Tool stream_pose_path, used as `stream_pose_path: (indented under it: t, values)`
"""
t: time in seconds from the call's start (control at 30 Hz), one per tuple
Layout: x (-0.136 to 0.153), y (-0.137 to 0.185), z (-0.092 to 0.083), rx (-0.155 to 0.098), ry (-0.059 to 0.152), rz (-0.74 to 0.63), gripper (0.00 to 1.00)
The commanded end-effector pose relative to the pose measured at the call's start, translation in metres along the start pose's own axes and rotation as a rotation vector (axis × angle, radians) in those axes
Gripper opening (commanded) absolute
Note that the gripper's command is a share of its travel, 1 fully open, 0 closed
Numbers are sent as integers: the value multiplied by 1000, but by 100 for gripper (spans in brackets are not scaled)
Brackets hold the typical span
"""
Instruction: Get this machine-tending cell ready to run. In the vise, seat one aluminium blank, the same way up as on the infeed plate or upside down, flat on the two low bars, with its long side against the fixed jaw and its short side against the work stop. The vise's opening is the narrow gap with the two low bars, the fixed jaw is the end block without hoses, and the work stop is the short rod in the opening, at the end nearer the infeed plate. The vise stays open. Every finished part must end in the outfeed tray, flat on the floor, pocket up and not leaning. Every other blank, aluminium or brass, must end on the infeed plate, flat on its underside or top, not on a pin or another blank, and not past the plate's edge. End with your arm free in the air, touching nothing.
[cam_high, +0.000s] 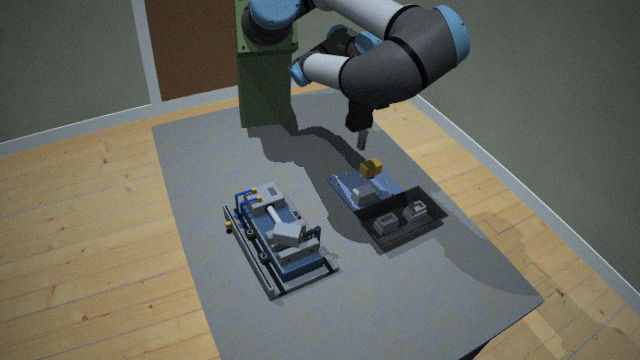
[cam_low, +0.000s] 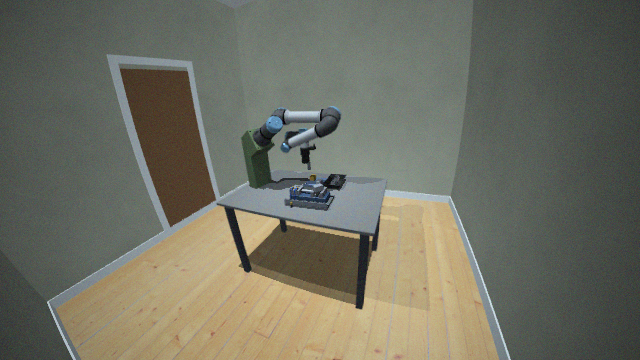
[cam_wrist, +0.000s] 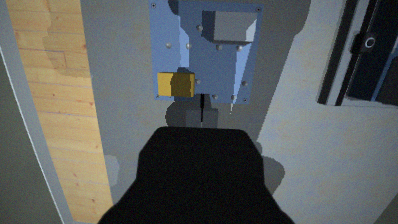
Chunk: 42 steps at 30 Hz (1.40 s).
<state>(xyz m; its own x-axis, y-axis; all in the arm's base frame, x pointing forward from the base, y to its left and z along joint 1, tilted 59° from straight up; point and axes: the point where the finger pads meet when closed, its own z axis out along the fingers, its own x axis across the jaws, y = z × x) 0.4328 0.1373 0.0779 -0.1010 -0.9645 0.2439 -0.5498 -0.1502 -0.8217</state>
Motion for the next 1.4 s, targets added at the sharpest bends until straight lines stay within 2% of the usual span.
stream_pose_path:
  t: [0.0, 0.63, 1.37]
  values:
    - [0, 0, 0, 1, 0, 0, 0]
    - [0, 0, -4, 1, 0, 0, 0]
    - [0, 0, -53, 1, 0, 0, 0]
